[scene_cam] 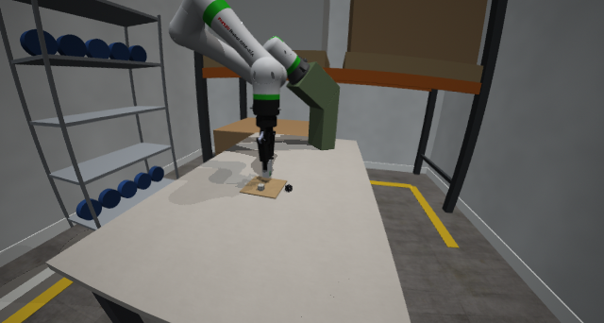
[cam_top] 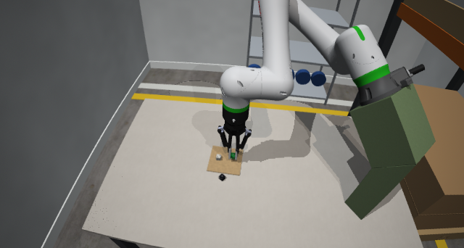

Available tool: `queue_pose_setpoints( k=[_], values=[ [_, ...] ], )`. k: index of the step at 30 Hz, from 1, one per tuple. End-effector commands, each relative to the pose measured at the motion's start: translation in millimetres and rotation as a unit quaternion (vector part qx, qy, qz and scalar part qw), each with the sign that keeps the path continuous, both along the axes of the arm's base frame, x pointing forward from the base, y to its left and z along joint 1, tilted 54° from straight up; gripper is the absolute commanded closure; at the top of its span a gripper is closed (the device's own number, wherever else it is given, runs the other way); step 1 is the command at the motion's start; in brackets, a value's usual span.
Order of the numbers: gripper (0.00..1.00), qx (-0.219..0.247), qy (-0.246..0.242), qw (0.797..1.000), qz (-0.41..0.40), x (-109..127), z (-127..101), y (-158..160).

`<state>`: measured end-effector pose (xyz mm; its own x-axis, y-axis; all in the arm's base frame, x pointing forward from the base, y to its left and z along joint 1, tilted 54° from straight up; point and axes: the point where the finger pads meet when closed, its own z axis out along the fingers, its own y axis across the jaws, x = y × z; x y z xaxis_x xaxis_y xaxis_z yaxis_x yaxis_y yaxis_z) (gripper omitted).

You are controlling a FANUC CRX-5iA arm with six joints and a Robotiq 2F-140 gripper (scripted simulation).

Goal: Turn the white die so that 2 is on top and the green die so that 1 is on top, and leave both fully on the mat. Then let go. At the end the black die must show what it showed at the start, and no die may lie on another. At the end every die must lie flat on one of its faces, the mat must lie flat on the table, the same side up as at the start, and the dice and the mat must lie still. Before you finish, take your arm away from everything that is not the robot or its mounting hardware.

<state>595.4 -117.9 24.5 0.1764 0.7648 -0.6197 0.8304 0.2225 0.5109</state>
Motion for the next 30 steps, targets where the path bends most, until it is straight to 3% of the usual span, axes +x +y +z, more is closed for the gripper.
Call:
queue_pose_setpoints(
  k=[1, 30],
  values=[
    [0.91, 0.000, -0.002, 1.000, 0.001, 9.3, -8.7, -8.9],
    [0.91, 0.000, -0.002, 1.000, 0.001, 12.5, -12.1, -12.5]
  ],
)
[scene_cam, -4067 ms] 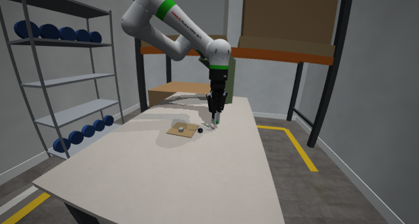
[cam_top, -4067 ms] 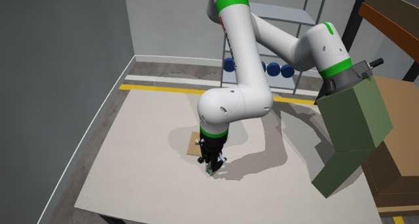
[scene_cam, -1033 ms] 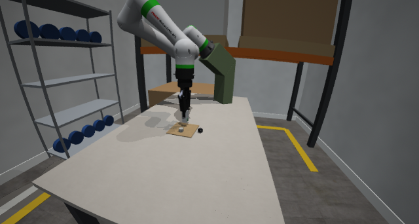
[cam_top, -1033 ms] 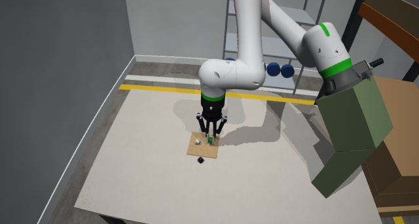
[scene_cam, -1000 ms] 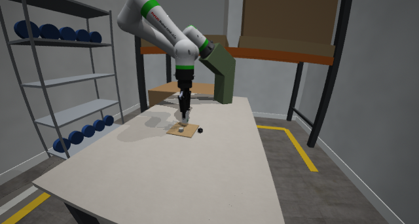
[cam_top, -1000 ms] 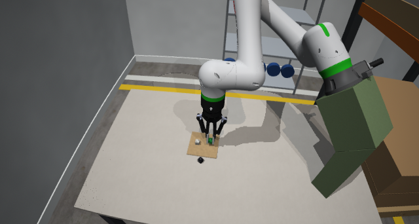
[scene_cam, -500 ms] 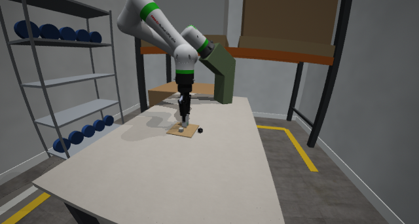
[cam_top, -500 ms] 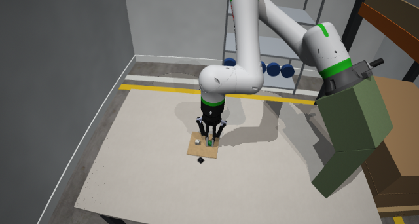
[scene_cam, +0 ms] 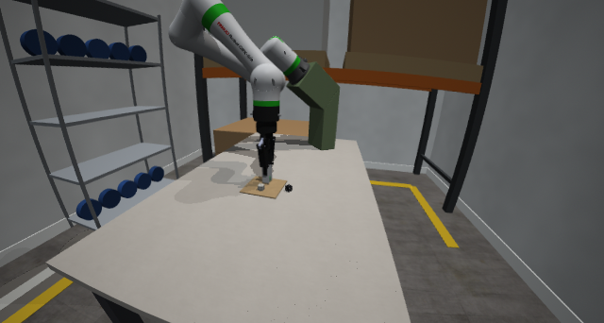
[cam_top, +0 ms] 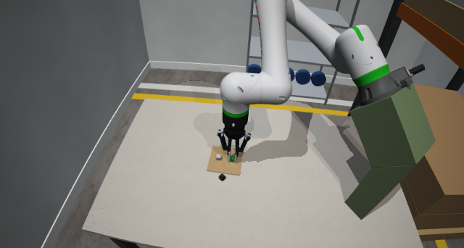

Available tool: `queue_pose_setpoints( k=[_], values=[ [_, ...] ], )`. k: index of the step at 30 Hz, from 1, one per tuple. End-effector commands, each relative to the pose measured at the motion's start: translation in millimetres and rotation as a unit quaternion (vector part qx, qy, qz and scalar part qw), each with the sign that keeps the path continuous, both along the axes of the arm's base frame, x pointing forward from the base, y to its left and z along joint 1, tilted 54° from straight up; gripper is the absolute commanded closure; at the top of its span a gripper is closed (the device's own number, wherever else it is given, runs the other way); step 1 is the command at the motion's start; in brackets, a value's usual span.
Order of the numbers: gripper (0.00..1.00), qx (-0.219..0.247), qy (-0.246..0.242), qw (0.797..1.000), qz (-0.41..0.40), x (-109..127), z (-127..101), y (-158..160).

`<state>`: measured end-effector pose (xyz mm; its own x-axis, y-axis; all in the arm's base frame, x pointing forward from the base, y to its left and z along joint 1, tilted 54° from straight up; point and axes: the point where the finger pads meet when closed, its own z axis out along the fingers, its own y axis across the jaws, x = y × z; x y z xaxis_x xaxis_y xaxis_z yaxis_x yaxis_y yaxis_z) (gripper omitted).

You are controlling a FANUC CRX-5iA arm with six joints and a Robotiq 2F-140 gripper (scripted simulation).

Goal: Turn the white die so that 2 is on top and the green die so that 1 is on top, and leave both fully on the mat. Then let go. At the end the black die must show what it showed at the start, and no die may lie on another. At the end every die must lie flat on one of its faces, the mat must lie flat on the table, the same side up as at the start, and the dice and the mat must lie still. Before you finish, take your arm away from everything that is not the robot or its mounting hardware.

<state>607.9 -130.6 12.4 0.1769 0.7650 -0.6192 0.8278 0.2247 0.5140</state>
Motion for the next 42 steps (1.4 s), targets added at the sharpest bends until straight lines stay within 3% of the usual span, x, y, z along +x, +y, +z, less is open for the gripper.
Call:
queue_pose_setpoints(
  k=[1, 42],
  values=[
    [0.91, 0.000, 0.000, 1.000, 0.000, 0.0, 0.0, 0.2],
    [0.91, 0.000, 0.000, 1.000, 0.000, 2.1, -2.3, -2.1]
  ],
)
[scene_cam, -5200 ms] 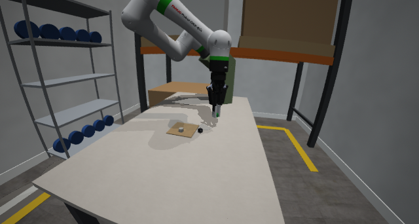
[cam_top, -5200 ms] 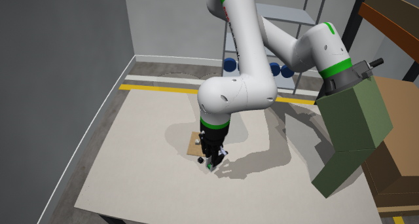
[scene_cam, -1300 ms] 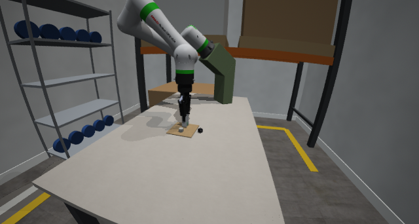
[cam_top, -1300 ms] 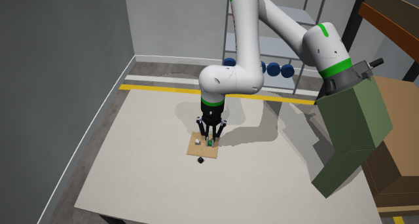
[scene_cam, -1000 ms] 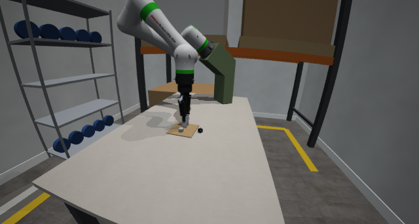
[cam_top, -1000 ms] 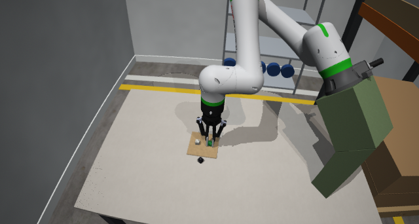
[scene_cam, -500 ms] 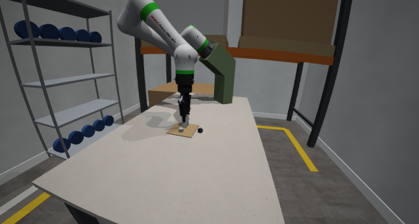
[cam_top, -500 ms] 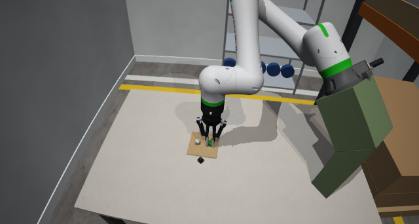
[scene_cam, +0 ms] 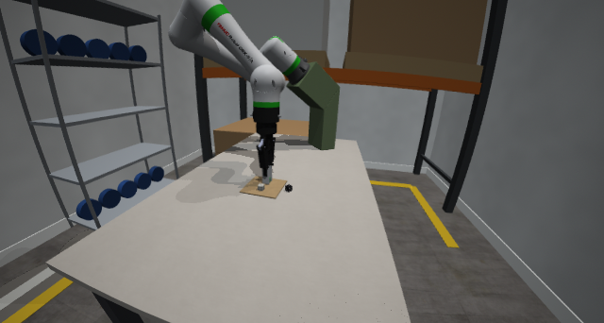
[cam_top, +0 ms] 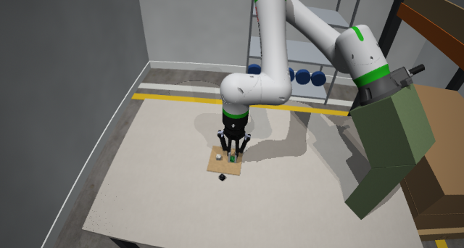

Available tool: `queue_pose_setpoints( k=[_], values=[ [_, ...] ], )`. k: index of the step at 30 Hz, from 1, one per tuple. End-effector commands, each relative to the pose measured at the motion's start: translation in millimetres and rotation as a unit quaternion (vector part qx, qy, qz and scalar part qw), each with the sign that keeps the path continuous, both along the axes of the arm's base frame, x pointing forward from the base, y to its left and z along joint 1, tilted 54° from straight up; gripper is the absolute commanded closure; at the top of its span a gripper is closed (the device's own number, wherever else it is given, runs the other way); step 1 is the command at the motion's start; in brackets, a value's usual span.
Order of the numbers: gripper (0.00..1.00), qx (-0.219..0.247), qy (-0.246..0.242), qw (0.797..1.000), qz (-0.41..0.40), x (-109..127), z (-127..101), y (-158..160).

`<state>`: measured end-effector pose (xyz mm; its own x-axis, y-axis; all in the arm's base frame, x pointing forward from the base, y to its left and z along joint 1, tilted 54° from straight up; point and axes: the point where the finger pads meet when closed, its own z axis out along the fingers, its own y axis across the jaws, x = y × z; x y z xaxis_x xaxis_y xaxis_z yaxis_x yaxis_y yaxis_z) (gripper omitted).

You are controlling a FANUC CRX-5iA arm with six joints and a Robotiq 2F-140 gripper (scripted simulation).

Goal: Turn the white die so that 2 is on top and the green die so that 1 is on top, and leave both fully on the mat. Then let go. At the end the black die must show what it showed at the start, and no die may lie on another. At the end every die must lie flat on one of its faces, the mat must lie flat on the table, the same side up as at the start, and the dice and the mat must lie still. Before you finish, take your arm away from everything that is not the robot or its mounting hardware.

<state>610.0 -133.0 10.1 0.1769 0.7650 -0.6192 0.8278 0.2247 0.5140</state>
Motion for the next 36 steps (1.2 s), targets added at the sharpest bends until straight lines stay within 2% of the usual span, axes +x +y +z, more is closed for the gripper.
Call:
queue_pose_setpoints(
  k=[1, 32, 36],
  values=[
    [0.91, 0.000, 0.000, 1.000, 0.000, 0.0, 0.0, 0.2],
    [0.91, 0.000, 0.000, 1.000, 0.000, 0.0, 0.0, 0.2],
    [0.86, 0.000, 0.000, 1.000, 0.000, 0.0, 0.0, 0.2]
  ],
)
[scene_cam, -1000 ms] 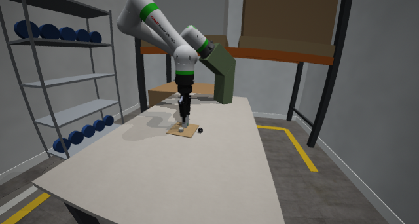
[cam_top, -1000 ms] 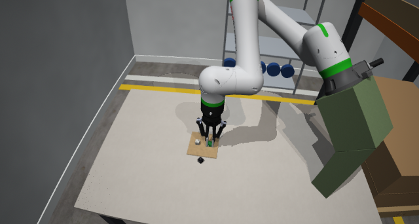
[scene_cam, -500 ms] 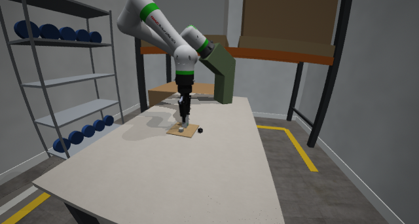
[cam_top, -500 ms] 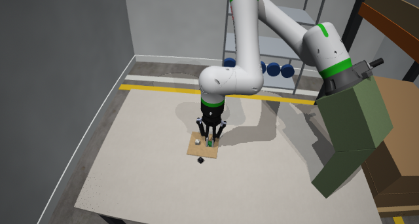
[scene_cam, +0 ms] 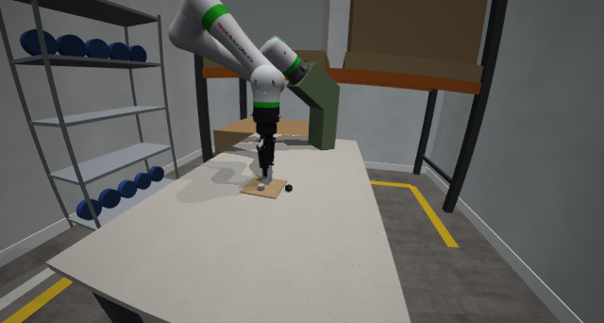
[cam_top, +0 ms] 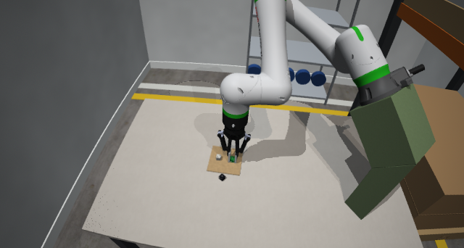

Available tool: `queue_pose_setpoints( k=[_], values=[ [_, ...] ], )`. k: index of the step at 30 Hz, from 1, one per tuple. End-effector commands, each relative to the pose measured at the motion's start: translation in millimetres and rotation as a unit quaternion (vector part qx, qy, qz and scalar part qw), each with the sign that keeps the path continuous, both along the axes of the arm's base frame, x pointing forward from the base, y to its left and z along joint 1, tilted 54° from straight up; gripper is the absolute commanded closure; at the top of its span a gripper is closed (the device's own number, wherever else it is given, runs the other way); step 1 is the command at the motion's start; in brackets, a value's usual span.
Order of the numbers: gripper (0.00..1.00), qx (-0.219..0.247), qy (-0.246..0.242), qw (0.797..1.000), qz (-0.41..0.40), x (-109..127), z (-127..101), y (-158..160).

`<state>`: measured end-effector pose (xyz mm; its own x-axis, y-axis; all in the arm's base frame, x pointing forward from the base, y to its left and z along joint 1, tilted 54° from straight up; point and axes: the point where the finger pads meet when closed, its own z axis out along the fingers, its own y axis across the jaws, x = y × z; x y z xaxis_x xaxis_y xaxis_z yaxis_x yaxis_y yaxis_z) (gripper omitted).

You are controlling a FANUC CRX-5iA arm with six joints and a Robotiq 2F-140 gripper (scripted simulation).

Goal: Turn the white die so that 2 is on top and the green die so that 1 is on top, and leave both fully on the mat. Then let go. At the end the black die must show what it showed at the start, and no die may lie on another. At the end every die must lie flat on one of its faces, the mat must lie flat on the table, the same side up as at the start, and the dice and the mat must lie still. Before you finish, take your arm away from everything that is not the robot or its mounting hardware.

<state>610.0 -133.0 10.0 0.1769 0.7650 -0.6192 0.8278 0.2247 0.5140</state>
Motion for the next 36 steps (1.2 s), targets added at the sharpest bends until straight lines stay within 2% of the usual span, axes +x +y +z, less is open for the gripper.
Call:
queue_pose_setpoints(
  k=[1, 4, 11, 25, 36],
  values=[
    [0.86, 0.000, 0.000, 1.000, 0.000, 0.0, 0.0, 0.2],
    [0.86, 0.000, 0.000, 1.000, 0.000, 0.0, 0.0, 0.2],
    [0.79, 0.000, 0.000, 1.000, 0.000, 0.0, 0.0, 0.2],
    [0.79, 0.000, 0.000, 1.000, 0.000, -1.0, 1.2, 1.4],
    [0.79, 0.000, 0.000, 1.000, 0.000, -25.4, 28.4, 29.1]
  ],
)
